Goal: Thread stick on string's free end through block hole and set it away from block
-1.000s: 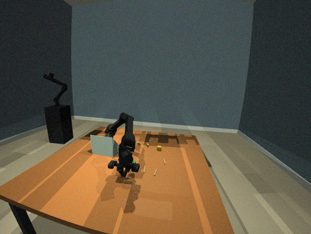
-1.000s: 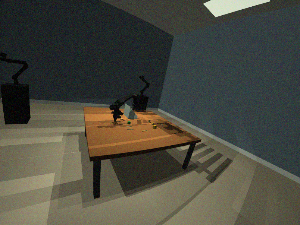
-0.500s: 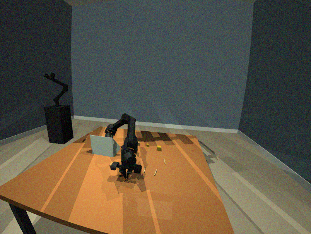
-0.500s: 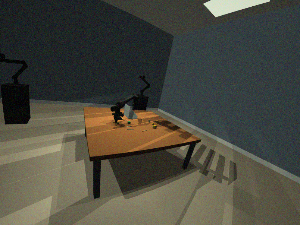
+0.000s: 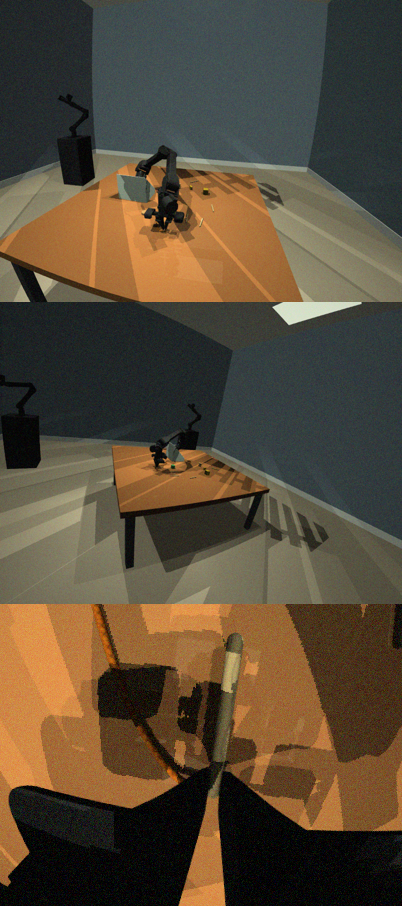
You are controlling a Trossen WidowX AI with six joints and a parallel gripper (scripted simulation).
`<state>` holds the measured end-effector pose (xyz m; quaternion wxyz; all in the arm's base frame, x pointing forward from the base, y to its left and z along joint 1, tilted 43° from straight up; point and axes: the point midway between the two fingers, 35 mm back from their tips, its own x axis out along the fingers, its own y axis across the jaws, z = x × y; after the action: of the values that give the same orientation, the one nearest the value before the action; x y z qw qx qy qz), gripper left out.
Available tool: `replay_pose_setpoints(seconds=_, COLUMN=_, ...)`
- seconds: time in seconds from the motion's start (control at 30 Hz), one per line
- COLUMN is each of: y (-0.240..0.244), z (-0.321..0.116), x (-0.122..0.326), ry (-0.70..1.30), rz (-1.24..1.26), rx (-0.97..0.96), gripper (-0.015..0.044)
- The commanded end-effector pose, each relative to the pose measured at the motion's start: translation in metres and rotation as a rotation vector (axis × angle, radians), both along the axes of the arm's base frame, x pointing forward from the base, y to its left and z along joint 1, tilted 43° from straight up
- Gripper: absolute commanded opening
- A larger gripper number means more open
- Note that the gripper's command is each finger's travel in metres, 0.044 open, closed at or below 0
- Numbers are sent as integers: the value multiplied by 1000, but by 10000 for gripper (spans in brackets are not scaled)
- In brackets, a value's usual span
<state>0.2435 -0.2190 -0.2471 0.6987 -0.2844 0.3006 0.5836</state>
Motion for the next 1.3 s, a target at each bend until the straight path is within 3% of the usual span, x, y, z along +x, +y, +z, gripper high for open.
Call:
replay_pose_setpoints(seconds=0.0, y=2, z=5, x=1, ry=-2, rz=-6, rx=1, gripper=0)
replay_pose_setpoints(seconds=1.27, y=38, z=36, x=6, ry=-1, rz=-7, rx=4, gripper=0)
